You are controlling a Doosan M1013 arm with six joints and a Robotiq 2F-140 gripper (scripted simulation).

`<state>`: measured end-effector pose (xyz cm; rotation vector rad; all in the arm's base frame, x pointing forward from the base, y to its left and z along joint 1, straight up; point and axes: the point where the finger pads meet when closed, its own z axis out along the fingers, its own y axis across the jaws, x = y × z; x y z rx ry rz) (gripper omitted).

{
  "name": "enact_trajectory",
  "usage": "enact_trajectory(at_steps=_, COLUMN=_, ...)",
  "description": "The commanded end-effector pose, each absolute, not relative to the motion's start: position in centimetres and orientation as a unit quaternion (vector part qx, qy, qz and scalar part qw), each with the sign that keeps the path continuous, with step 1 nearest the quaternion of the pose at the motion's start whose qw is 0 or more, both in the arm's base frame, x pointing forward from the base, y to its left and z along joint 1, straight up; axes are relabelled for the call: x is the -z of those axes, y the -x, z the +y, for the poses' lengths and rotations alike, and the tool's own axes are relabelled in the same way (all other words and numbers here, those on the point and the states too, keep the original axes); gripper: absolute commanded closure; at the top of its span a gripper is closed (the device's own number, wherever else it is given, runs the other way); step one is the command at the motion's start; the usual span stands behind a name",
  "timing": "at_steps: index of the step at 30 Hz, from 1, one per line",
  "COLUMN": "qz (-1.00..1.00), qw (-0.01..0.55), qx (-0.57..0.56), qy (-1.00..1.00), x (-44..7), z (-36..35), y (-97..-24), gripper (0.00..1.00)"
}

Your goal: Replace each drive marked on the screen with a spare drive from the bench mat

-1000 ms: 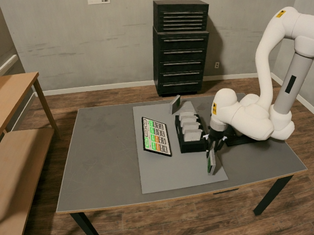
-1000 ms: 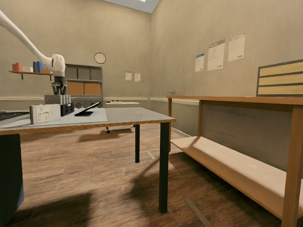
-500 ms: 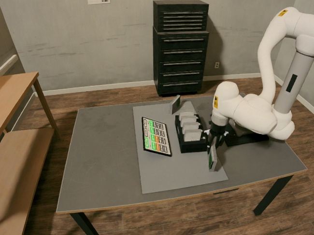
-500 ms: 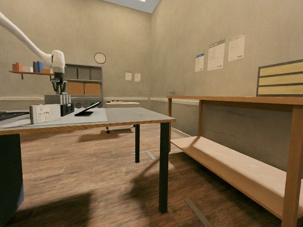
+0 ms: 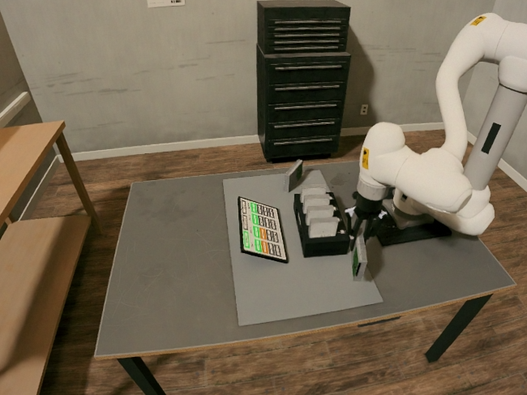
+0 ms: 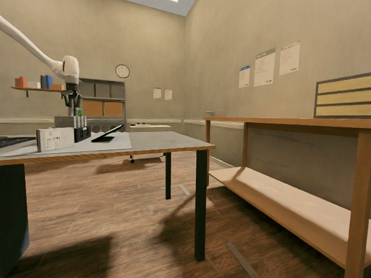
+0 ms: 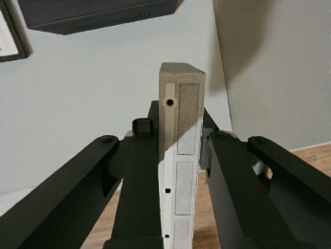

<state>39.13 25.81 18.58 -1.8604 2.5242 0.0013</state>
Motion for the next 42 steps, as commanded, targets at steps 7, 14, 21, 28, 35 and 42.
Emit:
enact_trajectory(at_steps=7, qz=0.805, qw=0.003, qx=-0.001, qy=0.593, x=-21.4, z=25.8, y=-39.1, gripper=0.90)
enact_trajectory(at_steps=14, qz=0.805, qw=0.003, qx=-0.001, qy=0.593, x=-22.9, z=25.8, y=-39.1, gripper=0.90)
enact_trajectory(at_steps=21, qz=0.805, qw=0.003, qx=-0.001, qy=0.593, x=-24.6, z=25.8, y=-39.1, gripper=0.90)
enact_trajectory(at_steps=28, qz=0.805, qw=0.003, qx=-0.001, qy=0.593, x=-25.8, z=25.8, y=-39.1, gripper=0.90)
enact_trajectory(at_steps=35, qz=0.805, qw=0.003, qx=-0.001, qy=0.593, x=-26.6, z=25.8, y=-39.1, gripper=0.90)
enact_trajectory(at_steps=42, qz=0.805, qw=0.003, qx=-0.001, qy=0.593, x=-27.3, z=25.8, y=-39.1, gripper=0.90)
